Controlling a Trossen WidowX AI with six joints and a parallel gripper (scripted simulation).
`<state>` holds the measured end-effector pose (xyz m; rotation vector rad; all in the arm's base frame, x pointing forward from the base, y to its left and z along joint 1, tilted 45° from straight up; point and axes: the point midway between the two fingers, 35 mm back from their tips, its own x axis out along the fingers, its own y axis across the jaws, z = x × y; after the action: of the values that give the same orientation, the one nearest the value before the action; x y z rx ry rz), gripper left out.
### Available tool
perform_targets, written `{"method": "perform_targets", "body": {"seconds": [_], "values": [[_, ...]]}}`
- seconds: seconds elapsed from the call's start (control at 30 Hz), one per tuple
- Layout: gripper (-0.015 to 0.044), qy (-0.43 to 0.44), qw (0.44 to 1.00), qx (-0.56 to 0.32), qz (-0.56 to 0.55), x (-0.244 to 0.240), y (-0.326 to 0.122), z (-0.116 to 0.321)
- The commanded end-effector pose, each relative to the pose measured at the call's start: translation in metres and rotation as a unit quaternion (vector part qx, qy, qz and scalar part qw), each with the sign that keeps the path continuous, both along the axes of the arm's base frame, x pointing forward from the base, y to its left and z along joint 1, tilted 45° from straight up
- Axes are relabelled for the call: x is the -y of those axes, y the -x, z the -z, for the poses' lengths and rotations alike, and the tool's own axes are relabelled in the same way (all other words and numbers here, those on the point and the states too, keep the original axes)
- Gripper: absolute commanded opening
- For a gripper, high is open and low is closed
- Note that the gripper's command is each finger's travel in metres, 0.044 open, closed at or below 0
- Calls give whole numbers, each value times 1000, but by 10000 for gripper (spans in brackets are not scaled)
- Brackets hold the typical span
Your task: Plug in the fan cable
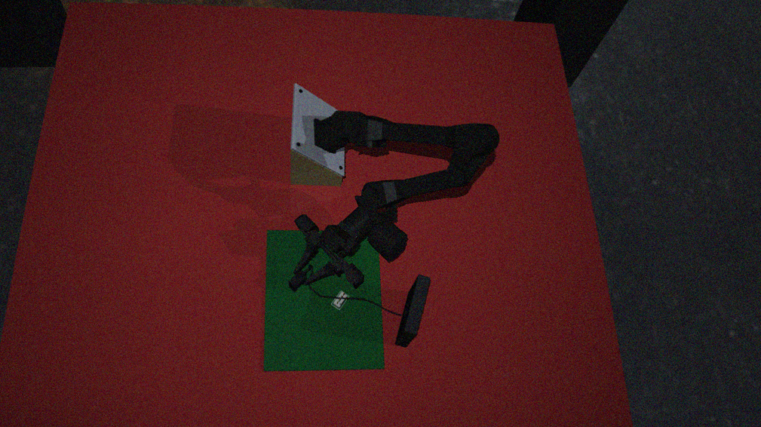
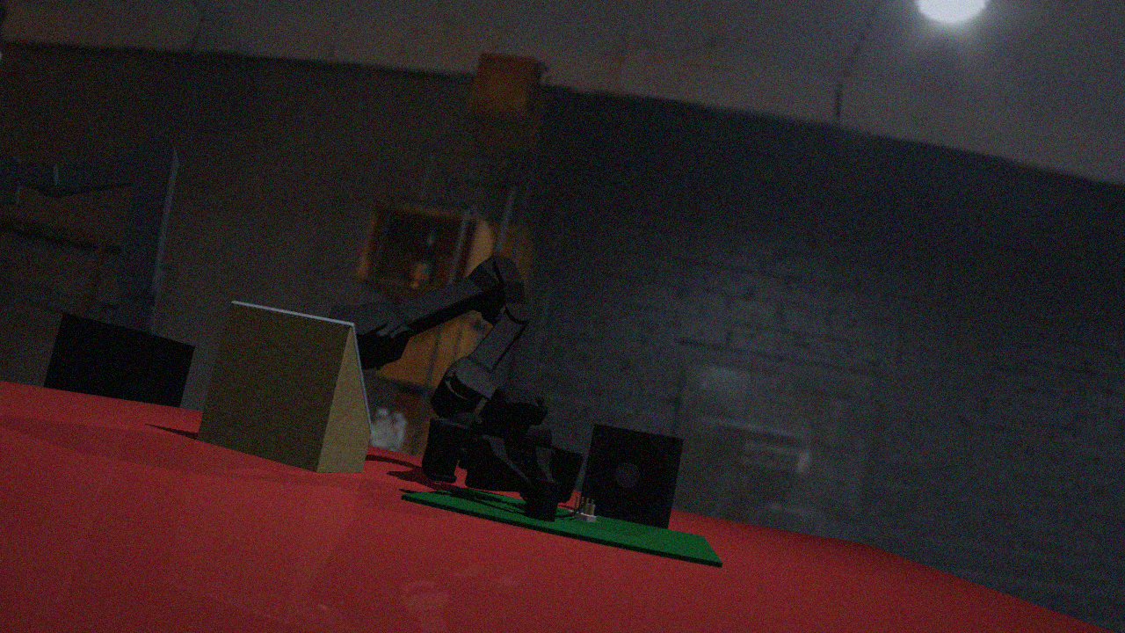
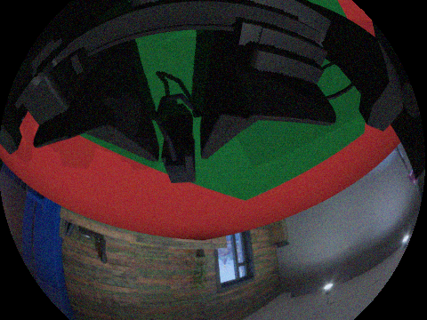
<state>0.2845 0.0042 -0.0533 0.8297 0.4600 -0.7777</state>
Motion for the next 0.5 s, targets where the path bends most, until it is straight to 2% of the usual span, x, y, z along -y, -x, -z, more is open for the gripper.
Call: {"method": "perform_targets", "body": {"seconds": [0.0, 0.23, 0.47], "values": [[140, 0, 1000, 0, 0, 0, 0, 0], [140, 0, 1000, 0, 0, 0, 0, 0], [140, -1, 1000, -1, 0, -6, 7, -19]]}}
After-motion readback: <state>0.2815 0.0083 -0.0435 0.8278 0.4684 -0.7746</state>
